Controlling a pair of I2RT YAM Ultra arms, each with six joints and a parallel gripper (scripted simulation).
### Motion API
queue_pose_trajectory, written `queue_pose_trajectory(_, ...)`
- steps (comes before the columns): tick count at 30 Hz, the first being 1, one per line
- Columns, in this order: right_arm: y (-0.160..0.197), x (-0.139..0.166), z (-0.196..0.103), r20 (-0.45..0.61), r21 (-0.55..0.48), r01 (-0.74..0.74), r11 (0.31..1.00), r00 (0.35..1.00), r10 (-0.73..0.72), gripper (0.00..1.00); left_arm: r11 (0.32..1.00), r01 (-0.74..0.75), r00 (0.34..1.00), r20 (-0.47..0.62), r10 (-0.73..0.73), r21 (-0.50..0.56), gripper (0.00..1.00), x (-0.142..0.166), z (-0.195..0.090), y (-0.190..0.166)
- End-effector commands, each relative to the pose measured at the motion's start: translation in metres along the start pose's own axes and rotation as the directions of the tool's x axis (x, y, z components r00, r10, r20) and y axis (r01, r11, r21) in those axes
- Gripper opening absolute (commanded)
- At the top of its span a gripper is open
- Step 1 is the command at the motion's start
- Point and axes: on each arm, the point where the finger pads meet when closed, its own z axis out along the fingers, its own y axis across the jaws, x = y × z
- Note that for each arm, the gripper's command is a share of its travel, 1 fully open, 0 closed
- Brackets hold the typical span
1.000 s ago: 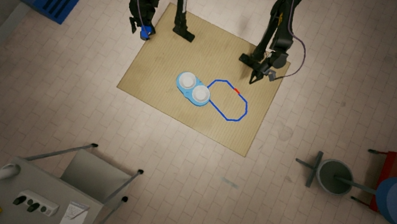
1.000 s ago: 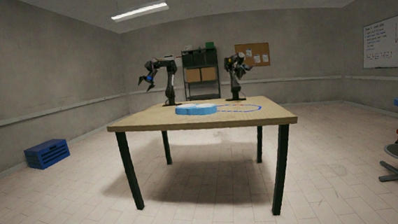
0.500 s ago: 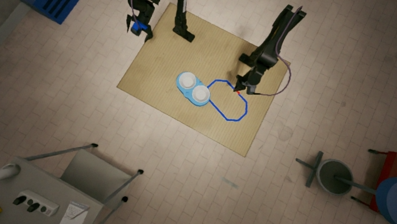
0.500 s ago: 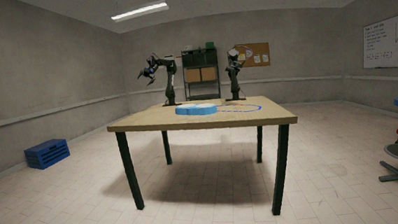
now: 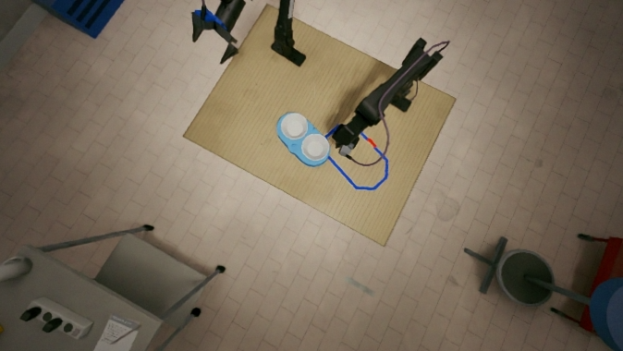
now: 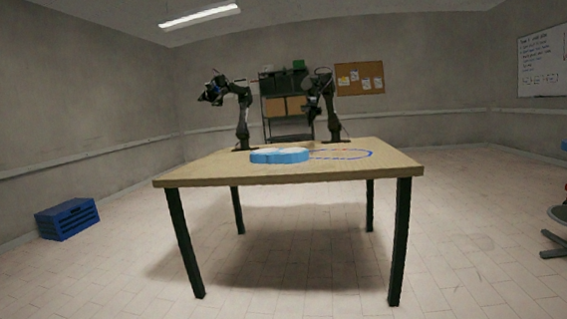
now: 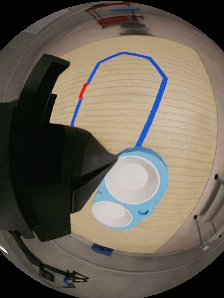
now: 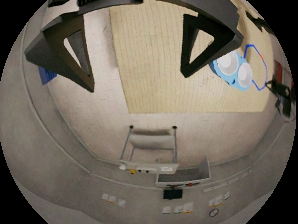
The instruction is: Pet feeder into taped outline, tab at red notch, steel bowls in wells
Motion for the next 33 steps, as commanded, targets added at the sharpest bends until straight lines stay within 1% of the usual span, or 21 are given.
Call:
queue_pose_trajectory(1,-0.004,-0.035,-0.009,0.162,0.014,-0.137,0.990,0.978,0.133,1.00,0.995,-0.093,0.995,-0.029,0.092,-0.030,0.00,-0.003,-0.005,-0.007)
queue_pose_trajectory(2,-0.003,-0.039,-0.011,0.232,-0.004,-0.212,0.977,0.950,0.207,1.00,0.992,-0.119,0.992,-0.039,0.118,-0.032,0.00,-0.005,0.001,-0.012)
queue_pose_trajectory(3,-0.002,-0.050,-0.017,0.258,-0.025,-0.238,0.971,0.937,0.236,1.00,0.985,-0.170,0.984,-0.060,0.169,-0.022,0.00,-0.005,0.016,-0.027)
queue_pose_trajectory(5,0.000,-0.062,-0.022,0.292,-0.065,-0.295,0.953,0.908,0.301,1.00,0.968,-0.250,0.966,-0.081,0.247,-0.030,0.00,-0.007,0.028,-0.041)
queue_pose_trajectory(6,0.002,-0.042,-0.011,0.289,-0.047,-0.310,0.950,0.906,0.310,1.00,0.988,-0.141,0.990,0.005,0.142,-0.063,0.00,-0.025,-0.013,-0.009)
queue_pose_trajectory(7,-0.001,-0.049,-0.018,0.316,-0.041,-0.297,0.954,0.902,0.295,1.00,0.980,-0.199,0.978,-0.063,0.197,-0.018,0.00,-0.009,0.025,-0.041)
queue_pose_trajectory(11,-0.001,-0.072,-0.030,0.390,-0.117,-0.368,0.922,0.837,0.383,1.00,0.952,-0.307,0.946,-0.117,0.304,-0.010,0.00,-0.001,0.052,-0.064)
queue_pose_trajectory(13,0.000,-0.080,-0.034,0.411,-0.158,-0.407,0.900,0.801,0.434,1.00,0.935,-0.354,0.929,-0.119,0.349,-0.018,0.00,-0.005,0.057,-0.071)
queue_pose_trajectory(14,0.003,-0.078,-0.032,0.403,-0.166,-0.415,0.894,0.799,0.446,1.00,0.932,-0.363,0.927,-0.114,0.358,-0.023,0.00,-0.007,0.056,-0.072)
queue_pose_trajectory(16,0.016,-0.065,-0.009,0.348,-0.177,-0.418,0.891,0.820,0.454,1.00,0.927,-0.375,0.922,-0.116,0.370,-0.022,0.00,-0.009,0.061,-0.076)
queue_pose_trajectory(18,0.016,-0.065,-0.009,0.348,-0.177,-0.418,0.891,0.820,0.454,1.00,0.927,-0.375,0.922,-0.116,0.370,-0.022,0.00,-0.009,0.061,-0.076)
queue_pose_trajectory(20,-0.009,-0.090,-0.041,0.440,-0.149,-0.414,0.898,0.785,0.435,1.00,0.938,-0.345,0.938,-0.060,0.342,-0.031,0.00,-0.023,0.044,-0.070)
queue_pose_trajectory(22,-0.014,-0.091,-0.043,0.446,-0.117,-0.389,0.914,0.802,0.398,1.00,0.948,-0.316,0.948,-0.046,0.315,-0.024,0.00,-0.025,0.041,-0.073)
queue_pose_trajectory(23,-0.015,-0.092,-0.041,0.449,-0.111,-0.383,0.917,0.804,0.390,1.00,0.938,-0.346,0.937,-0.044,0.346,0.014,0.00,-0.019,0.055,-0.096)
queue_pose_trajectory(24,-0.013,-0.090,-0.036,0.438,-0.112,-0.383,0.917,0.809,0.391,1.00,0.937,-0.349,0.936,-0.042,0.349,0.015,0.00,-0.019,0.054,-0.098)
queue_pose_trajectory(25,-0.013,-0.089,-0.035,0.437,-0.112,-0.382,0.917,0.810,0.391,1.00,0.937,-0.350,0.935,-0.062,0.350,0.016,0.00,-0.014,0.056,-0.097)
queue_pose_trajectory(26,-0.009,-0.089,-0.029,0.427,-0.127,-0.374,0.919,0.815,0.391,1.00,0.937,-0.348,0.937,-0.015,0.348,0.016,0.00,-0.024,0.045,-0.099)
queue_pose_trajectory(27,-0.009,-0.089,-0.029,0.427,-0.129,-0.373,0.919,0.815,0.391,1.00,0.937,-0.348,0.937,-0.029,0.348,0.015,0.00,-0.022,0.053,-0.098)
queue_pose_trajectory(29,-0.006,-0.088,-0.023,0.416,-0.132,-0.372,0.919,0.821,0.392,1.00,0.943,-0.334,0.943,-0.011,0.334,-0.009,0.00,-0.030,0.045,-0.083)
queue_pose_trajectory(30,-0.007,-0.092,-0.032,0.434,-0.138,-0.370,0.919,0.812,0.392,1.00,0.944,-0.330,0.944,-0.003,0.330,-0.010,0.00,-0.033,0.043,-0.082)
queue_pose_trajectory(33,-0.007,-0.090,-0.029,0.426,-0.137,-0.371,0.919,0.815,0.393,1.00,0.934,-0.357,0.934,-0.001,0.357,-0.003,0.00,-0.030,0.043,-0.091)
